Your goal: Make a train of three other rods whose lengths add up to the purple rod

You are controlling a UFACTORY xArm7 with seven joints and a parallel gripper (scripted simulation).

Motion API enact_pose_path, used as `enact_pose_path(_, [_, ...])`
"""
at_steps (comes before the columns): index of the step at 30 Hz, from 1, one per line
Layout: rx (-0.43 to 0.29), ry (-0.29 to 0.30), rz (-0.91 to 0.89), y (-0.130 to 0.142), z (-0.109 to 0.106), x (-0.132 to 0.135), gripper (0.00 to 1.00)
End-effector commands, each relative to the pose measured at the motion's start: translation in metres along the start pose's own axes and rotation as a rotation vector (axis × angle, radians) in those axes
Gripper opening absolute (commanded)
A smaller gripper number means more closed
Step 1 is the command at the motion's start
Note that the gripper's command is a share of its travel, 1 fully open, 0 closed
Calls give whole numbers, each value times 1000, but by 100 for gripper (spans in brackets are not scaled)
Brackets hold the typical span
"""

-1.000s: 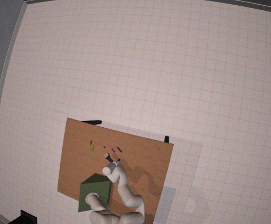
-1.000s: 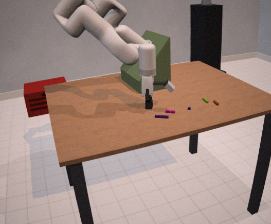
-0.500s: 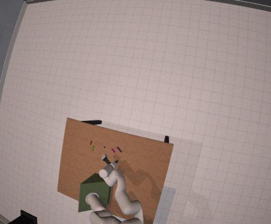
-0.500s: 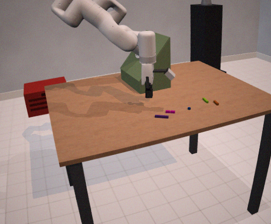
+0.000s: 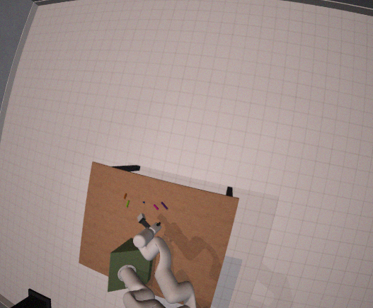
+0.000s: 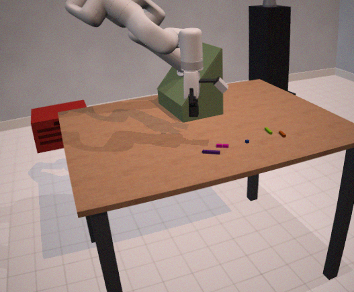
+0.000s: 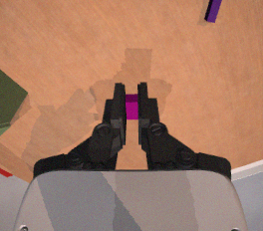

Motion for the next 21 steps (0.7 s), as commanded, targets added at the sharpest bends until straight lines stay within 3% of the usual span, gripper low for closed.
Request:
enact_pose_path(1, [3,4,0,-2,-2,1,4])
enact_pose_path(4, [1,8,20,-31,-3,24,4])
enact_pose_path(7, [0,9,24,-37,-3,27,4])
enact_pose_path(9, [0,9,40,-63,-4,41,4])
enact_pose_path(18, [3,4,80,-129,-3,62,4])
enact_pose_path(21, [3,3,85,-136,-3,63,4])
Point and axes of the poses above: the point where the finger pads meet when closed, its own z axis out along the fingers, its own x axis across the jaws, y = z × x, the point moved 8 cm from there along -z, back along the fingers, and after that the axes turned 7 degrees about -z, right-handed, at the moved point
